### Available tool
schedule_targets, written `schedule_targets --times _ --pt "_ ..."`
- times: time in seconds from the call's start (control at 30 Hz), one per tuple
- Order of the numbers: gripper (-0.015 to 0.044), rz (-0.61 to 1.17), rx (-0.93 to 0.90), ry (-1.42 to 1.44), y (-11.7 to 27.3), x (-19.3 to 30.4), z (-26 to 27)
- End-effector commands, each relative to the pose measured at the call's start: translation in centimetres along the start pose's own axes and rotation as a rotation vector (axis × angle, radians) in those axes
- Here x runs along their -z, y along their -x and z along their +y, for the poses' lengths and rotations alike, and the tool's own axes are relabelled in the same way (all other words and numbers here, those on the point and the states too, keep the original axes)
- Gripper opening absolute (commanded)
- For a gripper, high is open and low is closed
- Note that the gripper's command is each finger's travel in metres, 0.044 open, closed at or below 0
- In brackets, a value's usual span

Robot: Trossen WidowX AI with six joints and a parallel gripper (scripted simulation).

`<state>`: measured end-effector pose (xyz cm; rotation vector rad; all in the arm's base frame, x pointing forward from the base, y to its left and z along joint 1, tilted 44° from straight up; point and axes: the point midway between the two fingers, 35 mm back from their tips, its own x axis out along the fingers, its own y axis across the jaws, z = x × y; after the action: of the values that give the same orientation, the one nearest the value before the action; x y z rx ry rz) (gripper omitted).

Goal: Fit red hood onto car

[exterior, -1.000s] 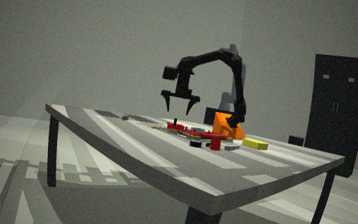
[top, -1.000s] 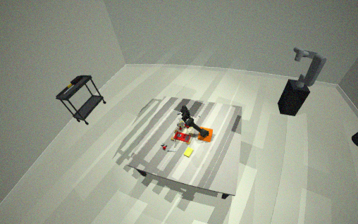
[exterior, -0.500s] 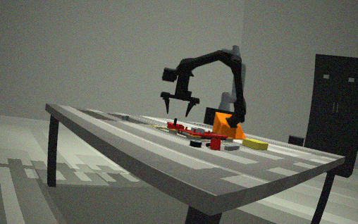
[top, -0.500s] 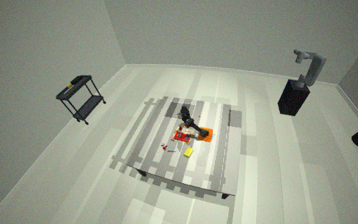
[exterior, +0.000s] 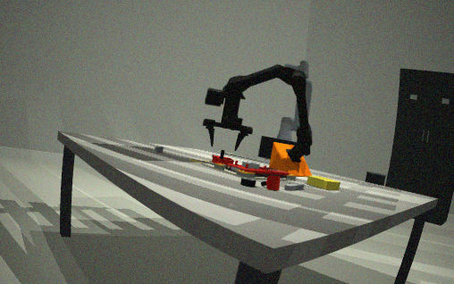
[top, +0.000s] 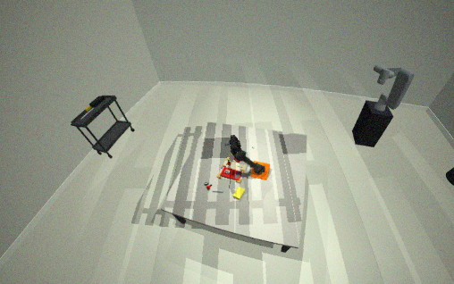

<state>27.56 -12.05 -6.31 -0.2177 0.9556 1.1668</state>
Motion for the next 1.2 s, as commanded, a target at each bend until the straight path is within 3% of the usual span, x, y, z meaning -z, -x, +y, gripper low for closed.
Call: schedule_targets --times 0.0,1.17 --pt "0.0440 -0.007 -0.004 -0.008 -0.4 0.0 0.1" --pt "0.0440 -0.008 -0.005 -0.007 -2.6 0.1 0.3"
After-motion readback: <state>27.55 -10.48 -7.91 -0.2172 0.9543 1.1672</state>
